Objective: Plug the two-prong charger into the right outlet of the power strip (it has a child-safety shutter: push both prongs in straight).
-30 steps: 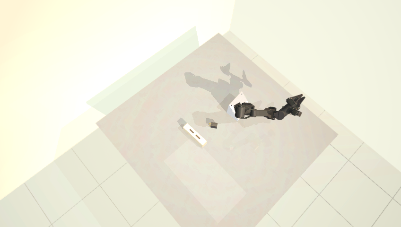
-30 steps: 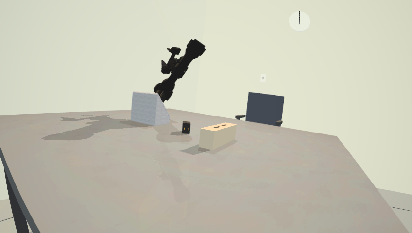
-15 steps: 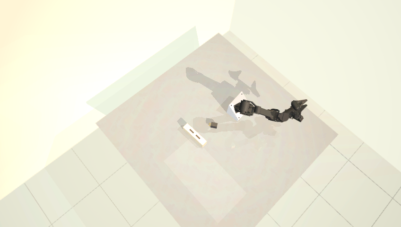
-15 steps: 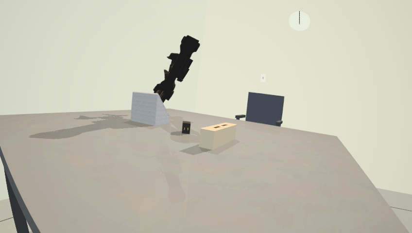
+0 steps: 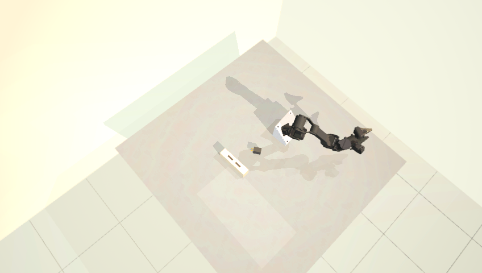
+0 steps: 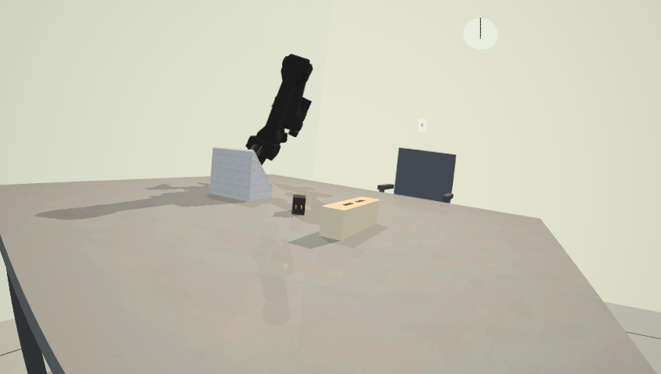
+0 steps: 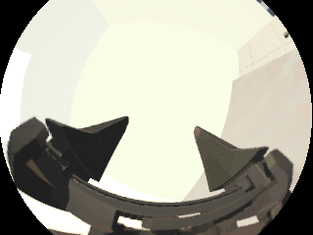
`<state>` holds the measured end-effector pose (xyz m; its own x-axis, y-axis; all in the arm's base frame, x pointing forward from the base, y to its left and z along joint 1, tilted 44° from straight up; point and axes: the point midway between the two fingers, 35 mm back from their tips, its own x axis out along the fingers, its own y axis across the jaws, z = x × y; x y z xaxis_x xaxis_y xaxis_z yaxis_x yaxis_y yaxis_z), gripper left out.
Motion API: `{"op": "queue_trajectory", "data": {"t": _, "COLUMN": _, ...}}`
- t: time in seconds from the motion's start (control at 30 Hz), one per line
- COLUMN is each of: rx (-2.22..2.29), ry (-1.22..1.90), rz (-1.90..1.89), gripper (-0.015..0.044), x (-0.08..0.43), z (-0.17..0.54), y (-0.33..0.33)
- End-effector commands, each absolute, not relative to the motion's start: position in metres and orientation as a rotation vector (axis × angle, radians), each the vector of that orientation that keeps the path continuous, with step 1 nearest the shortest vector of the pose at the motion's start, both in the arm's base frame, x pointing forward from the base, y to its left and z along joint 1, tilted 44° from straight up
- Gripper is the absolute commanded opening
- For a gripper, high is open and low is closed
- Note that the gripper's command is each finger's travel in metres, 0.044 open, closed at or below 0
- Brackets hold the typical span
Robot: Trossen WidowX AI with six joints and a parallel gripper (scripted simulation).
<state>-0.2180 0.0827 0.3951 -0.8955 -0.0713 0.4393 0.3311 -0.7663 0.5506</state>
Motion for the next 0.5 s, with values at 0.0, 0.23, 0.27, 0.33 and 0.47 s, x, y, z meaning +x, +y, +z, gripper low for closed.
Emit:
{"op": "queue_trajectory", "data": {"t": 0.0, "rx": -0.613, "ry": -0.967, "rz": -2.762, "gripper": 0.044, "x": -0.218, "z": 0.394, "y": 0.1}}
{"op": "queue_trajectory", "data": {"t": 0.23, "rx": -0.641, "ry": -1.016, "rz": -2.863, "gripper": 0.044, "x": -0.215, "z": 0.388, "y": 0.13}}
{"op": "queue_trajectory", "data": {"t": 0.27, "rx": -0.646, "ry": -1.023, "rz": -2.877, "gripper": 0.044, "x": -0.214, "z": 0.387, "y": 0.135}}
{"op": "queue_trajectory", "data": {"t": 0.33, "rx": -0.654, "ry": -1.038, "rz": -2.906, "gripper": 0.044, "x": -0.212, "z": 0.385, "y": 0.143}}
{"op": "queue_trajectory", "data": {"t": 0.47, "rx": -0.672, "ry": -1.069, "rz": -2.962, "gripper": 0.044, "x": -0.208, "z": 0.381, "y": 0.16}}
